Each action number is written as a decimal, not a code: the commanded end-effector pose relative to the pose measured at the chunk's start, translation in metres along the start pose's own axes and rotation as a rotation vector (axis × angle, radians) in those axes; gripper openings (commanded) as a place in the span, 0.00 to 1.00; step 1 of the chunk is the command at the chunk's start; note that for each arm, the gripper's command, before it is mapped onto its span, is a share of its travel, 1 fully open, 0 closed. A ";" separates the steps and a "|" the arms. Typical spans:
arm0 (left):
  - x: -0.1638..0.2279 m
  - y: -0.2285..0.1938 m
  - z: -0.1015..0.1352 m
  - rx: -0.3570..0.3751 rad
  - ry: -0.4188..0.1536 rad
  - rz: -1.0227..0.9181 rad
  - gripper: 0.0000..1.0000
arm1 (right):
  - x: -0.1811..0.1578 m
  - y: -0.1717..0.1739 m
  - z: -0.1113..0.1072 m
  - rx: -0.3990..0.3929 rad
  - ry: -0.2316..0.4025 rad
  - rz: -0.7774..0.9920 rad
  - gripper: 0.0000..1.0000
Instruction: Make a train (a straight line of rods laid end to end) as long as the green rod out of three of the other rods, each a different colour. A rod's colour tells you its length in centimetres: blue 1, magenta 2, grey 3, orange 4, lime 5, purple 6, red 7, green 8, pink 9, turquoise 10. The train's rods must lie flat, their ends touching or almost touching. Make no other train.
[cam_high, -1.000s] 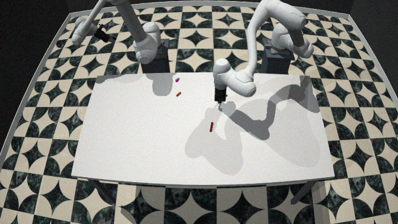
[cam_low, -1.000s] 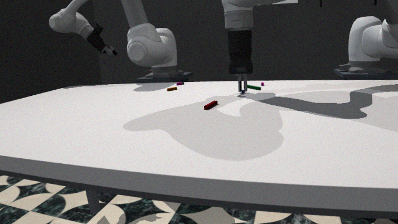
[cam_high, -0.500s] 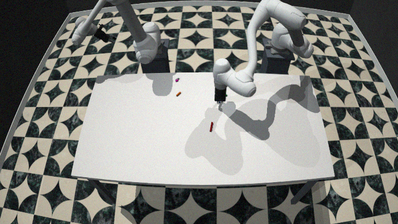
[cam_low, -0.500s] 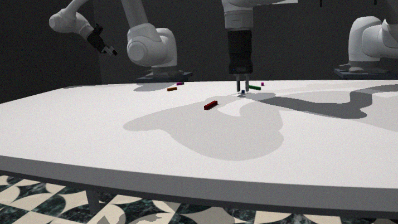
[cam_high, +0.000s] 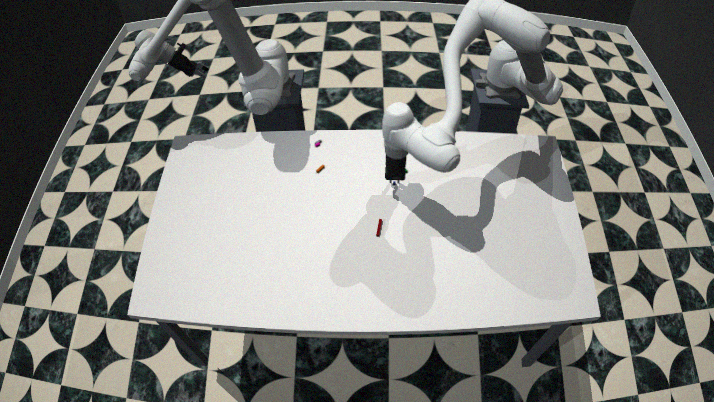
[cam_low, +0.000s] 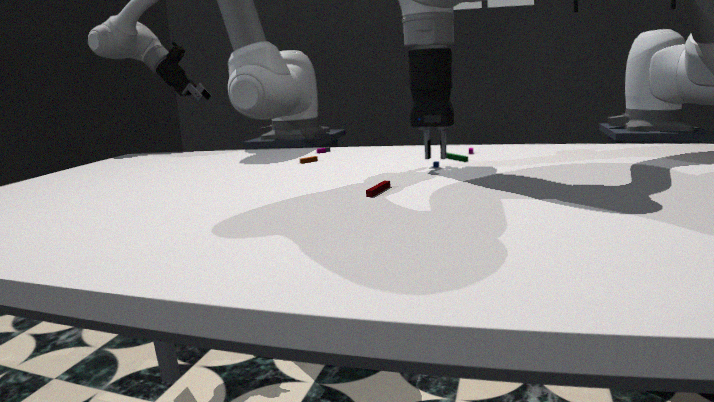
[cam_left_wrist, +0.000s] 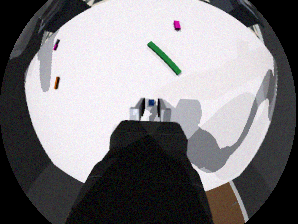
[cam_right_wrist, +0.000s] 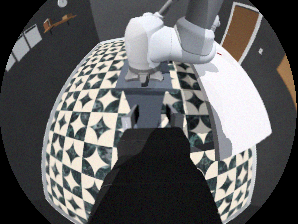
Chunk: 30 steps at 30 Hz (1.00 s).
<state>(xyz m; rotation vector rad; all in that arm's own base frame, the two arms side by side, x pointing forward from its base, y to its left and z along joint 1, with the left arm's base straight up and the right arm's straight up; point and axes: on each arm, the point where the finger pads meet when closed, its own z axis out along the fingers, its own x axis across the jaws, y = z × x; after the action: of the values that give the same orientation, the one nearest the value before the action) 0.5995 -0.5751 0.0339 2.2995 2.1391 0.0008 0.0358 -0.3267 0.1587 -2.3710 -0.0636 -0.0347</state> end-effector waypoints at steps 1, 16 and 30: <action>0.000 0.003 -0.025 -0.001 -0.003 -0.001 0.54 | -0.003 -0.003 0.002 0.016 -0.005 0.004 1.00; 0.001 0.002 -0.081 -0.001 -0.003 -0.001 0.54 | -0.003 -0.003 0.002 0.016 -0.005 0.004 1.00; 0.001 0.002 -0.081 0.001 -0.001 -0.001 1.00 | -0.003 -0.003 0.002 0.016 -0.005 0.004 1.00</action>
<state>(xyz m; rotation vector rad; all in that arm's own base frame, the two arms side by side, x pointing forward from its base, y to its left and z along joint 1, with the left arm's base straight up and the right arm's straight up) 0.5994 -0.5749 0.1097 2.3000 2.1397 0.0009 0.0358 -0.3267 0.1587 -2.3710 -0.0636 -0.0347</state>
